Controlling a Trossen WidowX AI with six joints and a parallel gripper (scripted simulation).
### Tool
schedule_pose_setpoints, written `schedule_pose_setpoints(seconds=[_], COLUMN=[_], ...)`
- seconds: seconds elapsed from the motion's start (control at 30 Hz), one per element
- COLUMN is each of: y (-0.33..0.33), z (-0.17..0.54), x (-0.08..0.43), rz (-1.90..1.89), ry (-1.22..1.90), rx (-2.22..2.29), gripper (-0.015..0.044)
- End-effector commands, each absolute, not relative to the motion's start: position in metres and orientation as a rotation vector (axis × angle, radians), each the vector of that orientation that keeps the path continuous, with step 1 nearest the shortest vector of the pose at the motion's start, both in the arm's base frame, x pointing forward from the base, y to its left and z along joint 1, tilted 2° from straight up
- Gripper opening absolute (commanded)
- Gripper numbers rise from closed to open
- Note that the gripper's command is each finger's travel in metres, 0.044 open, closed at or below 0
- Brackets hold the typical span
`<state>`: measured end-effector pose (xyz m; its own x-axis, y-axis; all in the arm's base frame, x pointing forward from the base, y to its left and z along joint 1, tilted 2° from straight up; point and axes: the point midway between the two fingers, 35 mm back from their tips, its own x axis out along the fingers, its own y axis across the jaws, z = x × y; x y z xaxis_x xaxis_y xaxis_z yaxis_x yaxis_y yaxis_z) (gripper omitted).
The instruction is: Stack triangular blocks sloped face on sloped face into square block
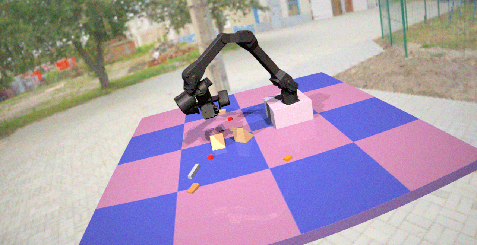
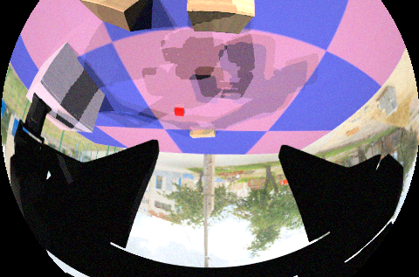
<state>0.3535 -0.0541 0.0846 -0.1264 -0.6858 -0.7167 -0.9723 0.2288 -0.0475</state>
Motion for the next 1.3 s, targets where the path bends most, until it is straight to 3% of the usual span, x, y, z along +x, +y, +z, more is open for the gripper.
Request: schedule_pose_setpoints(seconds=[0.0, 0.37, 1.2, 1.27], y=[-0.055, 0.067, 0.0, 0.001], z=[0.09, 0.036, -0.039, -0.038], x=[0.352, 0.38, 0.368, 0.368], rz=[0.6, 0.62, 0.617, 0.615], ry=[1.889, 1.854, 1.858, 1.869], rx=[-1.525, -1.505, -1.508, -1.496], gripper=[0.044, 0.044, 0.044, 0.0388])
